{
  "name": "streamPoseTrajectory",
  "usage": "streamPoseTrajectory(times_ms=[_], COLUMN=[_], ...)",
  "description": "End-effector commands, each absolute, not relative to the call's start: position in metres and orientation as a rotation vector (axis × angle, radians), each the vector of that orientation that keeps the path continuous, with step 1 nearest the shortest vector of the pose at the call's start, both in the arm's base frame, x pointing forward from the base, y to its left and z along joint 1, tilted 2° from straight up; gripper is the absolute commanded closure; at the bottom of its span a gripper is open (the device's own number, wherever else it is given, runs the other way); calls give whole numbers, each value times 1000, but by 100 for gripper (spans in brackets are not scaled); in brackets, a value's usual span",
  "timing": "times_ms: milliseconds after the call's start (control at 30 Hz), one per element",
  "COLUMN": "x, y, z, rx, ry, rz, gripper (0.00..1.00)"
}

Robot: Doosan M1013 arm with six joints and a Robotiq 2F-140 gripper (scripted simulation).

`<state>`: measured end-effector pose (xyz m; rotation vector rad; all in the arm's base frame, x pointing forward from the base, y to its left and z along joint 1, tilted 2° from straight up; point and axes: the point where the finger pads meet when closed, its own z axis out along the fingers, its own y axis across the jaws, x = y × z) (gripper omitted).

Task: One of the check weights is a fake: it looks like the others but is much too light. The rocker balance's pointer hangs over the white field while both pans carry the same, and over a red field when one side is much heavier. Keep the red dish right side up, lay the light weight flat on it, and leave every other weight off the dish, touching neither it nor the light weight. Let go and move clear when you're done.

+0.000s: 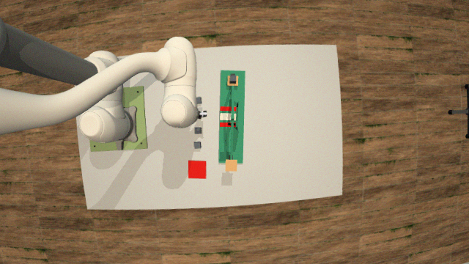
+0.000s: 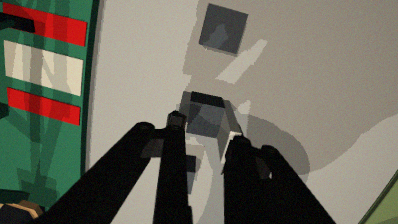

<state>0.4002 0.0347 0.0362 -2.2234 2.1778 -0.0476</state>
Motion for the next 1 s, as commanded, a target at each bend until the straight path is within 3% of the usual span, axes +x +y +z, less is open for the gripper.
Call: streamPoseTrajectory(times_ms=[0,567,967], x=[400,397,397], y=[35,35,35], z=[38,101,106], rx=[-2223,-2223,-2223], ry=[2178,2178,2178], rz=[-47,-47,-47], gripper=[76,76,76])
